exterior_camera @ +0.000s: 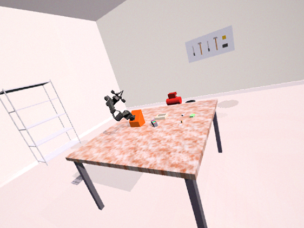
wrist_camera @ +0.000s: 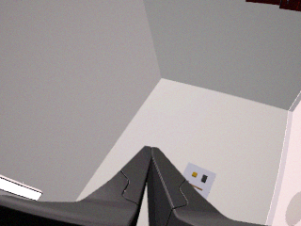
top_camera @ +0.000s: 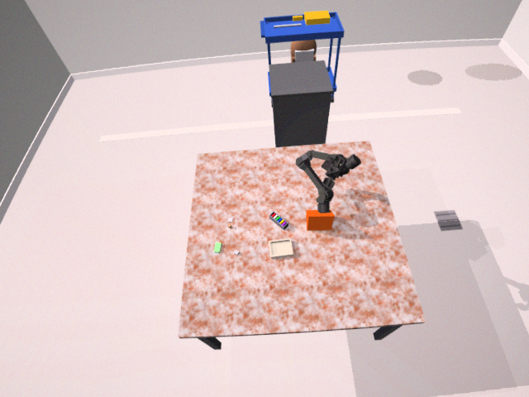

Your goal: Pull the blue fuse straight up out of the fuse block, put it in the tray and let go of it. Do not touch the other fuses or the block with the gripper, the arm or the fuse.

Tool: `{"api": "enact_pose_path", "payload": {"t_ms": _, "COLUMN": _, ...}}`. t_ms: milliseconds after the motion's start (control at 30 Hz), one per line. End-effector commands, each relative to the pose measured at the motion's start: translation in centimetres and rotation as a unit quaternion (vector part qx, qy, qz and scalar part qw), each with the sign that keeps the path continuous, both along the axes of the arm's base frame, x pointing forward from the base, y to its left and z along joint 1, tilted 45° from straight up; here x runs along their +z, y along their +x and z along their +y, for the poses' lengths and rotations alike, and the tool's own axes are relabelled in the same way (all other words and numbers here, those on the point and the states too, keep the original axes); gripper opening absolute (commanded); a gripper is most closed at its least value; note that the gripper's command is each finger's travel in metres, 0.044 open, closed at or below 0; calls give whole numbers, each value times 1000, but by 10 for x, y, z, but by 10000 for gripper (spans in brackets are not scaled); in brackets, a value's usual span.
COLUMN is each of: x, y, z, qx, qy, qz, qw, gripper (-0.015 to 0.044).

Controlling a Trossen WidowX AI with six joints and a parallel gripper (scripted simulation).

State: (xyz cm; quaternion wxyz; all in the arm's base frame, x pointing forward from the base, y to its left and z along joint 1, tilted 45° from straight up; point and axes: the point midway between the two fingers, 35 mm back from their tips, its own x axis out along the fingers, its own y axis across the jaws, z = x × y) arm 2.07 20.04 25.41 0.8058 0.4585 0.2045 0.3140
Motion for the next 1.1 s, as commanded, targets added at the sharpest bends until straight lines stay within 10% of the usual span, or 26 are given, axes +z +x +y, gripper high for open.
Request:
{"api": "enact_pose_path", "payload": {"t_ms": 0, "x": -1, "y": 1, "z": 1, "qx": -3, "qy": -5, "qz": -3, "qw": 1000, "gripper": 26}}
{"api": "enact_pose_path", "payload": {"t_ms": 533, "x": -74, "y": 115, "z": 14, "qx": -156, "qy": -542, "qz": -100, "qw": 820, "gripper": 66}}
{"api": "enact_pose_path", "payload": {"t_ms": 1067, "x": -182, "y": 235, "z": -95, "qx": -1, "qy": -872, "qz": 151, "qw": 466, "gripper": 66}}
